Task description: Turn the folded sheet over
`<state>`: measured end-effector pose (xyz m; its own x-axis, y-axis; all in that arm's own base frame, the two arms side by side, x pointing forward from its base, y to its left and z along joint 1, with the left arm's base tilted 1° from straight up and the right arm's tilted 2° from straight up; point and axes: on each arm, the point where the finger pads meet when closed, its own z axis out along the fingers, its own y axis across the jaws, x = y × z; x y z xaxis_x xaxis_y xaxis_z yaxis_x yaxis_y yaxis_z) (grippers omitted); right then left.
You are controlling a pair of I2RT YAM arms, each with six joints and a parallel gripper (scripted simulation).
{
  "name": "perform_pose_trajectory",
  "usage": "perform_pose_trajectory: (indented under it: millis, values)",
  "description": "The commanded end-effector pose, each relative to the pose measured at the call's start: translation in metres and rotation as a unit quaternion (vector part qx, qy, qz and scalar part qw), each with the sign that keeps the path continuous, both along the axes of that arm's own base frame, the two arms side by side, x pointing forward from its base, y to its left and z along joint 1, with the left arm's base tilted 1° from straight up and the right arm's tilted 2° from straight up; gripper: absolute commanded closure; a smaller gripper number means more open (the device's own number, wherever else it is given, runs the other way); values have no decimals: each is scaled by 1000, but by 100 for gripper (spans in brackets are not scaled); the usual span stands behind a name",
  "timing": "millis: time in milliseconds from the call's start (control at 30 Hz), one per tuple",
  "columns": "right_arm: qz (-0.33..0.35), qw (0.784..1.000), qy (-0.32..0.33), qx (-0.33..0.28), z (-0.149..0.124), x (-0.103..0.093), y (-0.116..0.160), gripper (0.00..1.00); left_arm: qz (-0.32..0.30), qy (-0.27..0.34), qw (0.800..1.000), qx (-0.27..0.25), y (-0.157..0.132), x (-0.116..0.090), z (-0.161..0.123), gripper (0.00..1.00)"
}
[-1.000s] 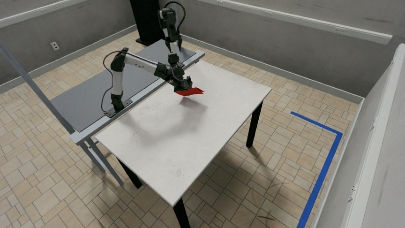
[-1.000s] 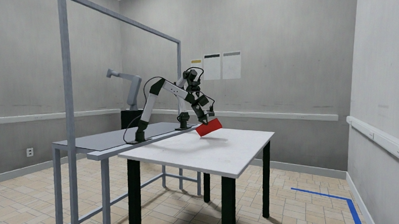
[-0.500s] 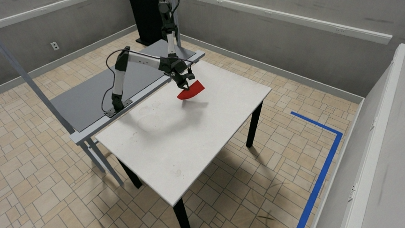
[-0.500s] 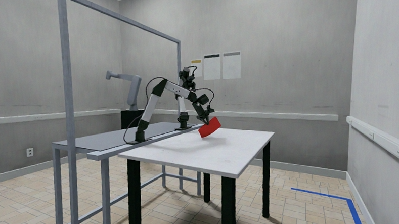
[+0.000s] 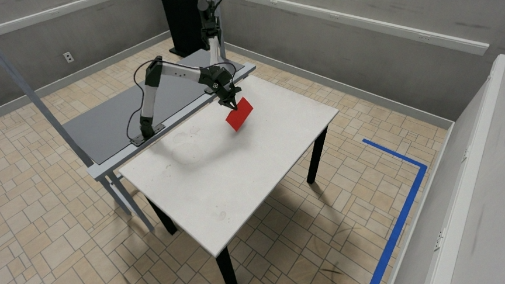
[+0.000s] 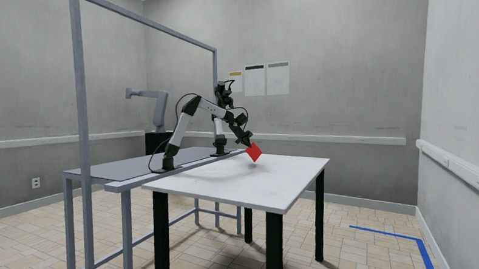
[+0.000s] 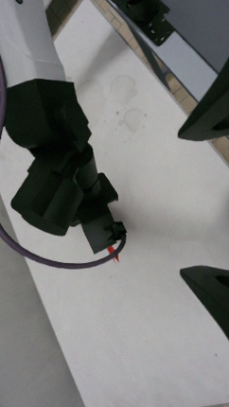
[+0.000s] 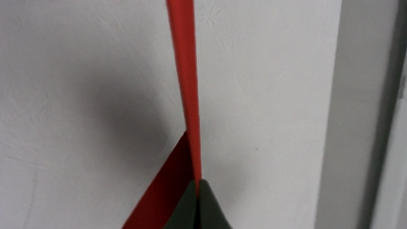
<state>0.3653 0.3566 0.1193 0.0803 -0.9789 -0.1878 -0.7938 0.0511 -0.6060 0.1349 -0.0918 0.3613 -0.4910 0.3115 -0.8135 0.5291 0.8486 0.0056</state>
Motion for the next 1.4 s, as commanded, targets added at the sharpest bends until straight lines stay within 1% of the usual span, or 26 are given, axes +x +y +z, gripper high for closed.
perform_pose_trajectory:
  millis: [0, 100, 233, 400, 567, 867, 1367]
  values:
    - [75, 990, -96, -64, 9, 5, 1, 99, 0, 4, 1000, 3, 1, -3, 1, 35]
    - [102, 984, -116, -90, 6, 2, 2, 99, 0, 6, 1000, 5, 1, -3, -1, 35]
    - [112, 981, -120, -102, 2, -1, 0, 99, 0, 6, 1000, 5, 1, -3, -1, 35]
    - [110, 983, -106, -100, -3, -5, -2, 99, 0, 6, 1000, 5, 1, -3, -1, 35]
    - [104, 983, -116, -94, -2, -3, -1, 99, 0, 6, 1000, 5, 1, -3, -1, 35]
    - [104, 983, -120, -89, -9, -11, -1, 99, 0, 6, 1000, 5, 1, -3, -1, 35]
    - [101, 984, -119, -85, -43, -39, -11, 99, 0, 2, 1000, 4, 0, -1, 0, 35]
